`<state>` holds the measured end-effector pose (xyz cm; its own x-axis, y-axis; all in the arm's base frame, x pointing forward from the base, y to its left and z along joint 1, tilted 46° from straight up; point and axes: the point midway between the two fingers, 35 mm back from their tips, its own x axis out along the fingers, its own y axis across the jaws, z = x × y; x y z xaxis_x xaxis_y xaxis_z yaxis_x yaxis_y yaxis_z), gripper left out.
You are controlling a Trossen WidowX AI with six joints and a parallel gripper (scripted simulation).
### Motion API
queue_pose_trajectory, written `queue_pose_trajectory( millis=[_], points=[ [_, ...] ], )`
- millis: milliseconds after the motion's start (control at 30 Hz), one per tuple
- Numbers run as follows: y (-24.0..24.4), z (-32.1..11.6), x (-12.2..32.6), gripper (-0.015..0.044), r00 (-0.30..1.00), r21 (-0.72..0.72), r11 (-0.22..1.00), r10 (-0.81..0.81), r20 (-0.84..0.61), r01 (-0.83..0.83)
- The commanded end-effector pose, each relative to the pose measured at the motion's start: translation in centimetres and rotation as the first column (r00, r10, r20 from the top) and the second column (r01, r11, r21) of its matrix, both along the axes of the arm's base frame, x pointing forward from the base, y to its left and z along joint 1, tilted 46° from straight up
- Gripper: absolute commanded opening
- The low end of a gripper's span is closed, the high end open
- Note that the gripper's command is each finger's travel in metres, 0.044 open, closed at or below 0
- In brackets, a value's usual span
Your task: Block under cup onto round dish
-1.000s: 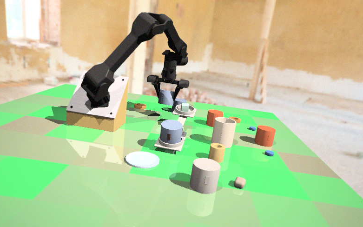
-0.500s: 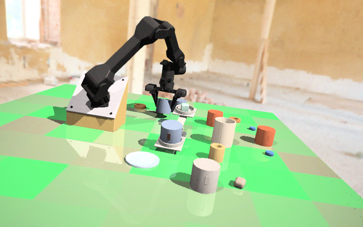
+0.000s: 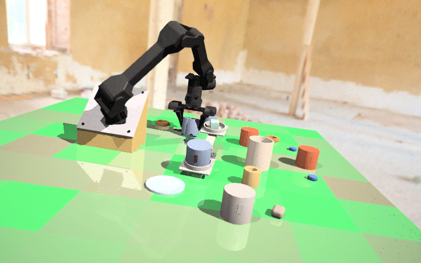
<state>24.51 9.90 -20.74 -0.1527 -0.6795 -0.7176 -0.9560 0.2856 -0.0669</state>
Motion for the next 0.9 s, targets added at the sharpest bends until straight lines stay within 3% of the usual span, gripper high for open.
queue_pose_trajectory(
  millis=[0,567,700,867],
  points=[
    [-0.7,-0.6,-0.4,0.0,1.0,-0.009,1.0,0.004,-0.012,-0.004],
    [0.5,0.5,0.1,0.044,1.0,-0.001,1.0,0.001,-0.003,-0.001],
    [3.4,3.5,0.5,0.044,1.0,-0.006,1.0,0.004,-0.012,-0.004],
    [3.5,3.7,0.5,0.044,1.0,-0.007,1.0,0.004,-0.013,-0.004]
  ],
)
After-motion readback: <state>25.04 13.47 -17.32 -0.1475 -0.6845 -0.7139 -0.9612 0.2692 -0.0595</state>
